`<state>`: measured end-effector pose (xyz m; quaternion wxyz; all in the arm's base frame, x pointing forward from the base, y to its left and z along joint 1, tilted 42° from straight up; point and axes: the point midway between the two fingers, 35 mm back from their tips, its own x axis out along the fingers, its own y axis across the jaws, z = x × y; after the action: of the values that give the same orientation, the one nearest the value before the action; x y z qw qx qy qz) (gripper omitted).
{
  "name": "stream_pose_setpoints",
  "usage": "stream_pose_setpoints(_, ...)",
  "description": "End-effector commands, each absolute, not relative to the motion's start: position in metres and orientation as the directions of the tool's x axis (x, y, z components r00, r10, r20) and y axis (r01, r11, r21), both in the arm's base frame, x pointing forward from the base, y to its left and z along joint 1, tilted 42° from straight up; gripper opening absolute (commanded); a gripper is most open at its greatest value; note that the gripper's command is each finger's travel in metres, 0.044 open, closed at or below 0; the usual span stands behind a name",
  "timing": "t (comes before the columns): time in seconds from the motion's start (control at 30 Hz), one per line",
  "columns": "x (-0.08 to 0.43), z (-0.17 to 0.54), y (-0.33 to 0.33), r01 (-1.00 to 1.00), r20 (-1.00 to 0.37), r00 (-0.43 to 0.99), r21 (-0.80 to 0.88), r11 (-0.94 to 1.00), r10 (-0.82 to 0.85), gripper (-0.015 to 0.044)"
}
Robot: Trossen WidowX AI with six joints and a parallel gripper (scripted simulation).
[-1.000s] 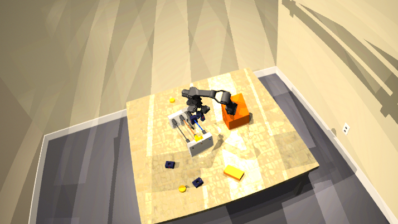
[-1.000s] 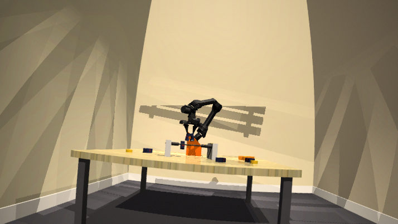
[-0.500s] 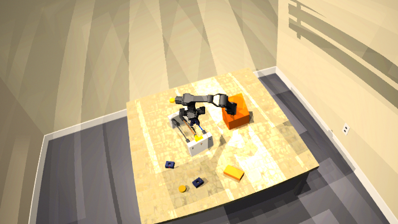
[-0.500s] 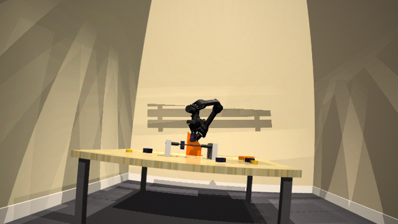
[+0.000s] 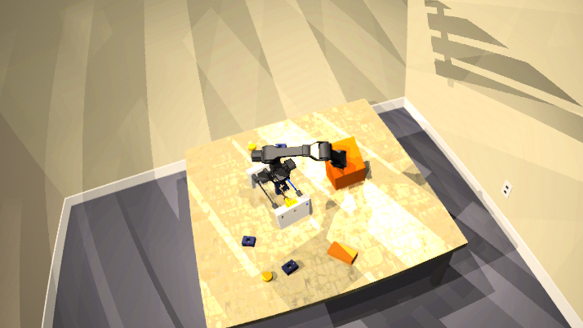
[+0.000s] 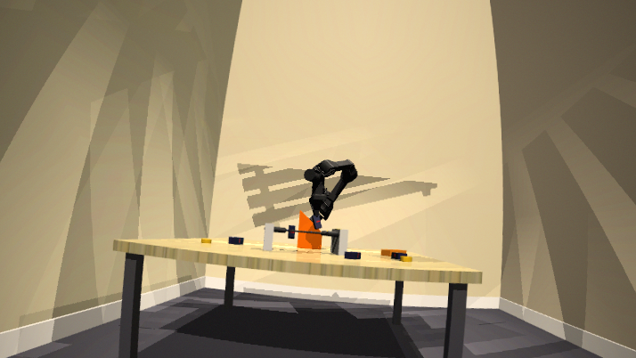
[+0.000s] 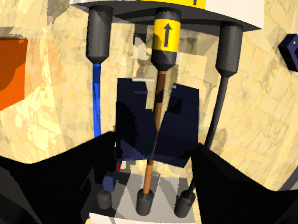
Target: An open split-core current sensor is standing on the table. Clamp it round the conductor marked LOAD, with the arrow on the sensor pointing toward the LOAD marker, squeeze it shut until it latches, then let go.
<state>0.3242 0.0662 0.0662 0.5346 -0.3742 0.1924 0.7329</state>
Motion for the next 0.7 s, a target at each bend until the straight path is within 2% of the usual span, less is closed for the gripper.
stream_pose_setpoints(0.0,0.326,0.066,0.071,-0.917,-0.751,-0.149,-0.138,-0.375,0.643,0.0000)
stream_pose_setpoints(0.67,0.322,0.042,0.092,-0.917,-0.751,-0.149,-0.139,-0.374,0.643,0.0000)
